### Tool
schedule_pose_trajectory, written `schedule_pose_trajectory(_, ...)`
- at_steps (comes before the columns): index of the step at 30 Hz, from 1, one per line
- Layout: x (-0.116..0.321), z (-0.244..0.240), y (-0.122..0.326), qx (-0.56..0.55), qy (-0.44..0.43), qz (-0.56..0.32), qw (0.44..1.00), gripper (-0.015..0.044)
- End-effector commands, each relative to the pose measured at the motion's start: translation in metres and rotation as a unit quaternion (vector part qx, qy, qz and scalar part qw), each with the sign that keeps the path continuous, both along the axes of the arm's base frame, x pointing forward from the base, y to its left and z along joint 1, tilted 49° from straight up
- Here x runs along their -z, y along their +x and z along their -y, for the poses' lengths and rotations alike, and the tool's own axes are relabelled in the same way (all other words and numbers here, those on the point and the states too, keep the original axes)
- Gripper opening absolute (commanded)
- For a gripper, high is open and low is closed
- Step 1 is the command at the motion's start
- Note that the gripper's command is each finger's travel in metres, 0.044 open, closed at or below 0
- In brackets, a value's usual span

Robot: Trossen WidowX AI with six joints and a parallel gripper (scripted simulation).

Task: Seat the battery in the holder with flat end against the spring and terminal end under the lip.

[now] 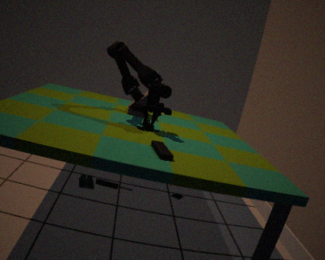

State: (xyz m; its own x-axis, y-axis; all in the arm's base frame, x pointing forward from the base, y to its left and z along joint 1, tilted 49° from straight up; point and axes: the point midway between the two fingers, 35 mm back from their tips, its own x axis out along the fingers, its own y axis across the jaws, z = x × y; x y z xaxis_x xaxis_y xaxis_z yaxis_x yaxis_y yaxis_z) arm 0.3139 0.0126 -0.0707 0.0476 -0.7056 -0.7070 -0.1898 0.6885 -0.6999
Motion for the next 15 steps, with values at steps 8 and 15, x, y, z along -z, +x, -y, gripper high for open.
schedule_pose_trajectory(8, -0.0013, 0.0028, -0.0019, -0.009, 0.002, 0.012, 1.000, 0.0070)
schedule_pose_trajectory(15, -0.0018, 0.0035, -0.0058, -0.011, 0.003, 0.015, 1.000, 0.0070)
